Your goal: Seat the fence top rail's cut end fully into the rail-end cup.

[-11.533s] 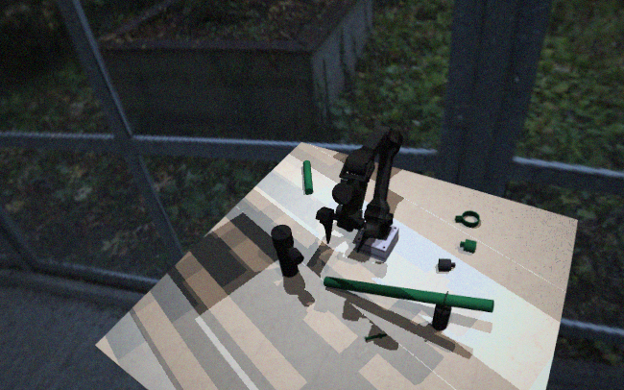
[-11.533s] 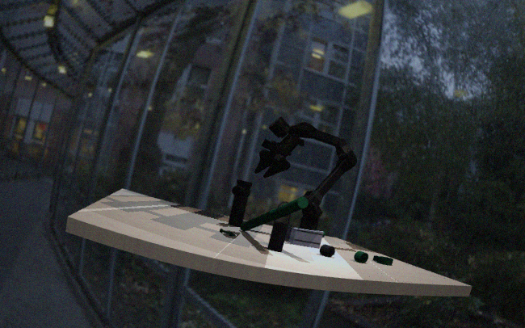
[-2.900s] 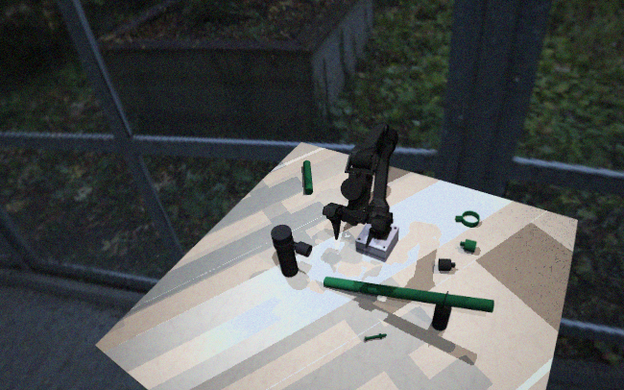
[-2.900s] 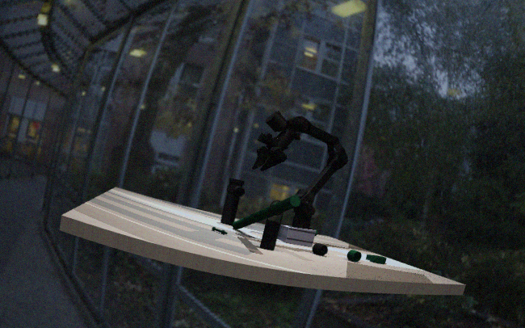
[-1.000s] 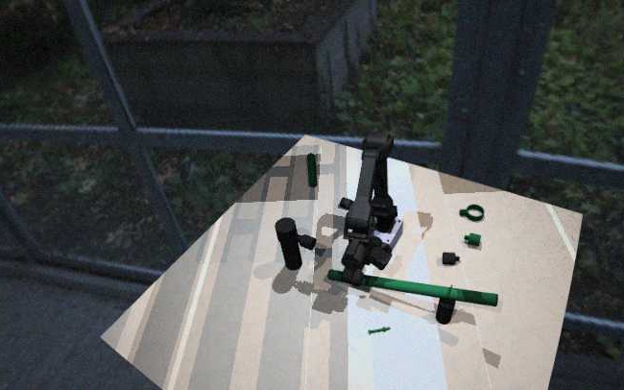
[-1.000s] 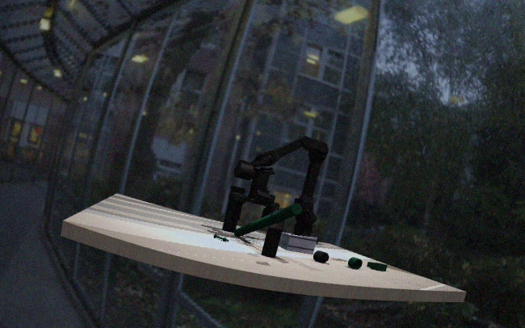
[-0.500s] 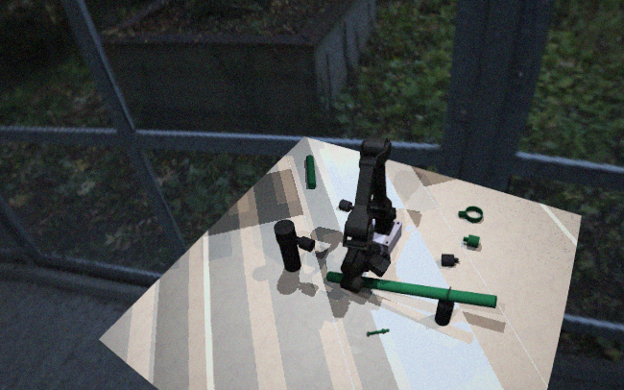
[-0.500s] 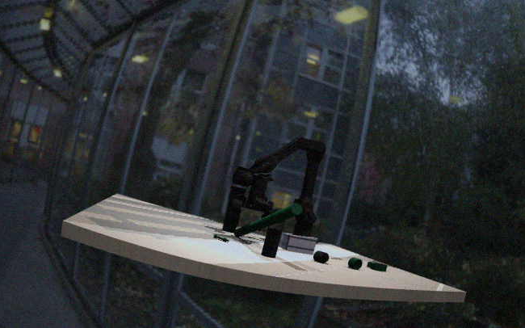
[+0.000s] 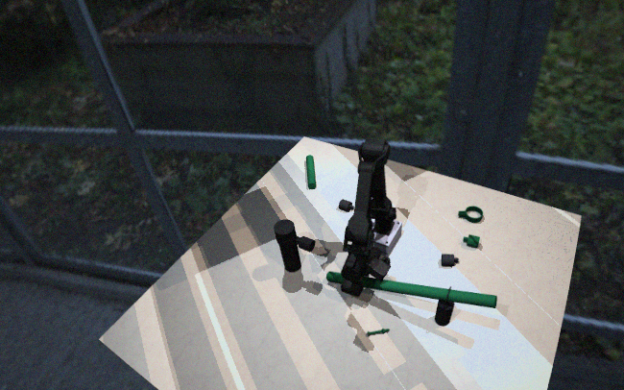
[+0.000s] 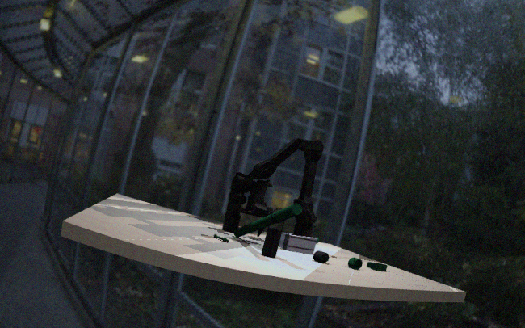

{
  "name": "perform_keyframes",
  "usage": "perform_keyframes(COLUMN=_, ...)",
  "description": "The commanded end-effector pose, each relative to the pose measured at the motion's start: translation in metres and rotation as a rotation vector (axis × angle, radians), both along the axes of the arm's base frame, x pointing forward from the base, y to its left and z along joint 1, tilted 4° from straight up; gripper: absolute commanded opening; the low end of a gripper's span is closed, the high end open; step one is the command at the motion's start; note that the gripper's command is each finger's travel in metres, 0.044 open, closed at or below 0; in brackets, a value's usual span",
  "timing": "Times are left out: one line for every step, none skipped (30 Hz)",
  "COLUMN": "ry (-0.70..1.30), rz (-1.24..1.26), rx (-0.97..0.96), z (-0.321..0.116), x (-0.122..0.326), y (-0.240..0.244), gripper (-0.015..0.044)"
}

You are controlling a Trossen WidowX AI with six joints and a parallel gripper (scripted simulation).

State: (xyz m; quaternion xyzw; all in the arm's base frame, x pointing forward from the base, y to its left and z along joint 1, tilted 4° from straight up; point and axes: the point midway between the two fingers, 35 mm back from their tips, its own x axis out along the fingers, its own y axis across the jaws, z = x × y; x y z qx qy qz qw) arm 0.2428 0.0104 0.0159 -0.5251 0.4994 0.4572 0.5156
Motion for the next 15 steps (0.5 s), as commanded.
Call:
perform_keyframes(ry=0.007, rz=0.003, rx=0.003, z=-0.0032, x=-0.0015, y=0.0004, gripper=0.0361)
perform_keyframes(ry=0.007, rz=0.003, rx=0.003, z=-0.0032, x=-0.0015, y=0.0004, gripper=0.0335)
perform_keyframes(ry=0.007, rz=0.003, rx=0.003, z=-0.0032, x=-0.0015, y=0.0004, gripper=0.0309)
perform_keyframes(ry=0.007, rz=0.003, rx=0.003, z=-0.0032, x=-0.0015, y=0.0004, gripper=0.0282)
perform_keyframes(ry=0.007, rz=0.003, rx=0.003, z=-0.0032, x=-0.0015, y=0.0004, gripper=0.0256)
perform_keyframes(ry=0.007, rz=0.003, rx=0.003, z=-0.0032, x=-0.0015, y=0.0004, gripper=0.023)
perform_keyframes(ry=0.007, rz=0.003, rx=0.003, z=-0.0032, x=-0.0015, y=0.0004, gripper=0.0204)
perform_keyframes(ry=0.007, rz=0.003, rx=0.003, z=-0.0032, x=-0.0015, y=0.0004, gripper=0.0177)
perform_keyframes(ry=0.007, rz=0.003, rx=0.003, z=-0.0032, x=-0.0015, y=0.0004, gripper=0.0171)
perform_keyframes(ry=0.007, rz=0.003, rx=0.003, z=-0.0032, x=-0.0015, y=0.0004, gripper=0.0164)
perform_keyframes(ry=0.007, rz=0.003, rx=0.003, z=-0.0032, x=-0.0015, y=0.0004, gripper=0.0157)
perform_keyframes(ry=0.007, rz=0.003, rx=0.003, z=-0.0032, x=-0.0015, y=0.0004, gripper=0.0151)
perform_keyframes(ry=0.007, rz=0.003, rx=0.003, z=-0.0032, x=-0.0015, y=0.0004, gripper=0.0144)
perform_keyframes(ry=0.007, rz=0.003, rx=0.003, z=-0.0032, x=-0.0015, y=0.0004, gripper=0.0138)
perform_keyframes(ry=0.007, rz=0.003, rx=0.003, z=-0.0032, x=-0.0015, y=0.0004, gripper=0.0131)
